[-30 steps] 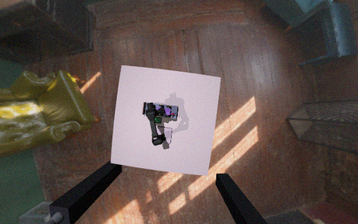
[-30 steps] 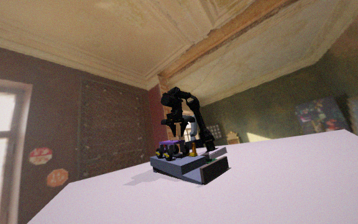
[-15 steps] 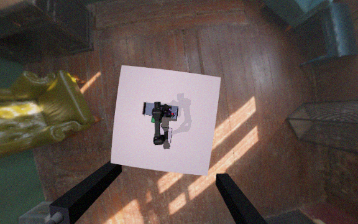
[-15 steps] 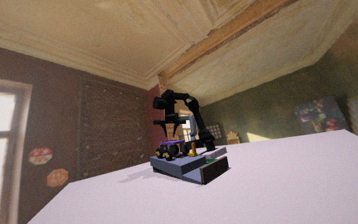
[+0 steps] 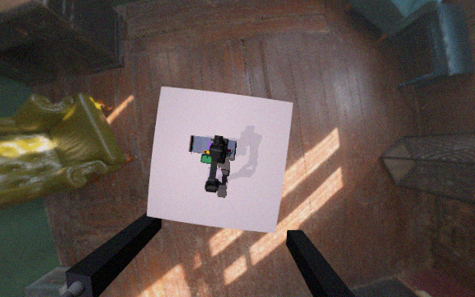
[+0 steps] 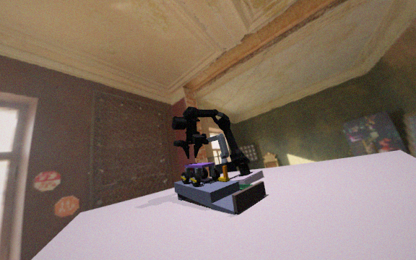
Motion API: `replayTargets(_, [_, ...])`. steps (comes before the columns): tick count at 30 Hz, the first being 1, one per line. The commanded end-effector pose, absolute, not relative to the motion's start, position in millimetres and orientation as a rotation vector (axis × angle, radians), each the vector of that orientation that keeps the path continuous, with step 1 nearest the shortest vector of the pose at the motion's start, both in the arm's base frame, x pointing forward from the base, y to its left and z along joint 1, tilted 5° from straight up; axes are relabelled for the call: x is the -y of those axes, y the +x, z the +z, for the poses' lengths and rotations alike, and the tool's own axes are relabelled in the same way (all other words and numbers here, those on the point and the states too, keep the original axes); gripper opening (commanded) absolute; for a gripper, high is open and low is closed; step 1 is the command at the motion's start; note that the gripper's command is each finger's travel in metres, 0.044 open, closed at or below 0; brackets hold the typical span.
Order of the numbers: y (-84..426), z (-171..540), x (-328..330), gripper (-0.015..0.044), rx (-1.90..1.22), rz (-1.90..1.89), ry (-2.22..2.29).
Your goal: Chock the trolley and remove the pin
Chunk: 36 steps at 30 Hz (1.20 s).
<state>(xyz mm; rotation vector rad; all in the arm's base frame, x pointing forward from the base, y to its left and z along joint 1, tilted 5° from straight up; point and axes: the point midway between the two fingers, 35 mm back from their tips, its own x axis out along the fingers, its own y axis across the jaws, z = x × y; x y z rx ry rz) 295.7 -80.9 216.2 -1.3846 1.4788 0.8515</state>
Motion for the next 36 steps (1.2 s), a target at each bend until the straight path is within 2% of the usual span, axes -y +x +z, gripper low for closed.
replayTargets(1, [294.6,218.4,86.5,0.0190,-1.474,0.900,-1.431])
replayTargets(36, [296.3,183.3,100.2,0.0190,-1.474,0.899,-1.432])
